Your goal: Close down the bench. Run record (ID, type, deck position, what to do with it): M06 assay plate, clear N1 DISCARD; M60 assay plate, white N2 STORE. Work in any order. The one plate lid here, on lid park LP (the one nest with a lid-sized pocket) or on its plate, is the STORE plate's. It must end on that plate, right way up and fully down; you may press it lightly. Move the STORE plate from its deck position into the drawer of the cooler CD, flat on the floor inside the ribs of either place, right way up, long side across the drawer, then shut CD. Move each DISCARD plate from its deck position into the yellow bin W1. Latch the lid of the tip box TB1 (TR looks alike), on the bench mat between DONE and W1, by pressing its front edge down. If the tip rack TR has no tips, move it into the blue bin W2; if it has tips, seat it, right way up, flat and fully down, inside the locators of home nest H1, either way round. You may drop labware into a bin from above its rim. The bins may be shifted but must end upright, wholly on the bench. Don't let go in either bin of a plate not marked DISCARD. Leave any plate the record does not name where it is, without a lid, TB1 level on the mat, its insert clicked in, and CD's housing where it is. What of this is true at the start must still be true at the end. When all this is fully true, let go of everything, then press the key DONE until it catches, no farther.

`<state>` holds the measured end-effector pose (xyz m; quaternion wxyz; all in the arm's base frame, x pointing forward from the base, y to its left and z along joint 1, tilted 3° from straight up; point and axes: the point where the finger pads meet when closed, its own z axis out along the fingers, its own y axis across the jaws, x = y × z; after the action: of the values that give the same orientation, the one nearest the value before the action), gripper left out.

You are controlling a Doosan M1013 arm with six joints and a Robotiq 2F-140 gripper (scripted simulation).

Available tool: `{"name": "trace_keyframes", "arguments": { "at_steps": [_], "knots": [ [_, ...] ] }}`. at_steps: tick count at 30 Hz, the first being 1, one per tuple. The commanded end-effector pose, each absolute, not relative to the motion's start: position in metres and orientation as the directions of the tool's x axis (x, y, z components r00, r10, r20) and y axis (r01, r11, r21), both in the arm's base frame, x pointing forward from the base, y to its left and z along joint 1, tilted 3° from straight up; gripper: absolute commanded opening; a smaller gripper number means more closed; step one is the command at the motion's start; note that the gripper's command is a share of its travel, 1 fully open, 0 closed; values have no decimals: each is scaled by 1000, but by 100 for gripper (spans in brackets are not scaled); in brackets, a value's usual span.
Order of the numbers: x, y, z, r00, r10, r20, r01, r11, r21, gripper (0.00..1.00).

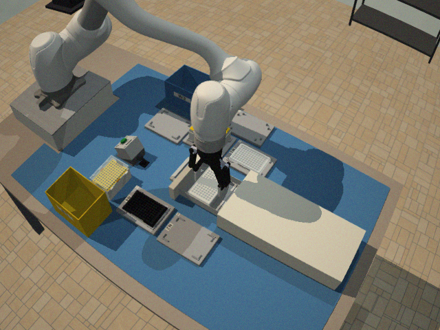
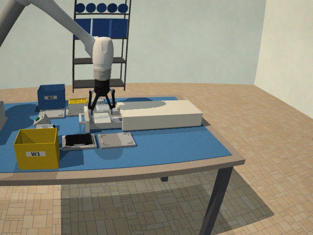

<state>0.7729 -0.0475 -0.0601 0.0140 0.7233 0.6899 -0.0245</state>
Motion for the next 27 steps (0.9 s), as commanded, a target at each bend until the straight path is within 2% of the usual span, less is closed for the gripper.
{"name": "trace_keyframes", "arguments": {
  "at_steps": [1,27],
  "knots": [
    [773,-47,-61,47,997,-55,999,-48,-13,0],
    [773,-48,-69,47,997,-55,999,-48,-13,0]
  ]
}}
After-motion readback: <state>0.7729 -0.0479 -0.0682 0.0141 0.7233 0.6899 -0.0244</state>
